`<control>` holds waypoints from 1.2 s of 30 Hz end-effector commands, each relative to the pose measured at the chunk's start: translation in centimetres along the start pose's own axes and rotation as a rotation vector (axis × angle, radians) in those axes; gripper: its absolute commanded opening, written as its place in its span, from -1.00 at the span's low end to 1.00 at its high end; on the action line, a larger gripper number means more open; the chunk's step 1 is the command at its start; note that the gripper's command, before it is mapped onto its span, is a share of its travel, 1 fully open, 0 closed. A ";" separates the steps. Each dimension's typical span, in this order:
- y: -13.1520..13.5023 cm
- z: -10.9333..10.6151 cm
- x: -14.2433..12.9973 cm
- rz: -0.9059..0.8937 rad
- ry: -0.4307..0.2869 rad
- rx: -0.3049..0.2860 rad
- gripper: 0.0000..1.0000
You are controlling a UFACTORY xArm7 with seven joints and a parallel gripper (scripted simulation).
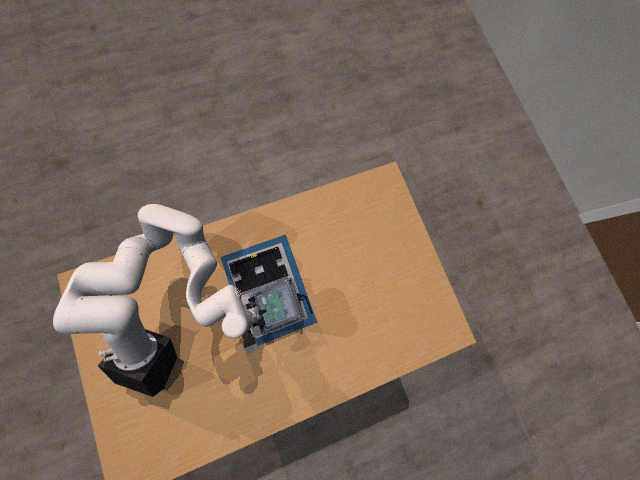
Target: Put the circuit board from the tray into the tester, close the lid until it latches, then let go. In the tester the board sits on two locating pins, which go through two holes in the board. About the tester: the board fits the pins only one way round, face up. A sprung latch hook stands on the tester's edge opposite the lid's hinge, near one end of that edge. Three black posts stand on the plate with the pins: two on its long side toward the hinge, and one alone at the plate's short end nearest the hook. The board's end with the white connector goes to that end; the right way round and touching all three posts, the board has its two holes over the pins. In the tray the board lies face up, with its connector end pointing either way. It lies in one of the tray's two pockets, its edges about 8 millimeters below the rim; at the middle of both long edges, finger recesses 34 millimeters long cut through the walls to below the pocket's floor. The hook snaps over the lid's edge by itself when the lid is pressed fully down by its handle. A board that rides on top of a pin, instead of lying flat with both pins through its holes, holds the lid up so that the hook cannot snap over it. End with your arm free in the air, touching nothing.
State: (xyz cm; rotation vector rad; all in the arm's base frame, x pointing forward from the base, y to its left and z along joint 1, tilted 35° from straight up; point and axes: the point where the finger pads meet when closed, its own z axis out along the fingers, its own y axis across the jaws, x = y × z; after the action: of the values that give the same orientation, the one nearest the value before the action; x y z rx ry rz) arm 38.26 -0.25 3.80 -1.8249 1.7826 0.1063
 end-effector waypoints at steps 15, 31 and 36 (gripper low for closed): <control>-0.5 -4.0 0.0 -0.007 0.004 0.019 0.01; -0.5 -8.0 -0.1 -0.007 0.004 0.019 0.01; -0.4 -8.9 -0.1 -0.007 0.004 0.019 0.01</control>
State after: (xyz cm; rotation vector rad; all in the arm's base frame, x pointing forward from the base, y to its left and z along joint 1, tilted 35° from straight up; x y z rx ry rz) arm 35.93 -3.89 10.71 -1.8197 1.7752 0.0836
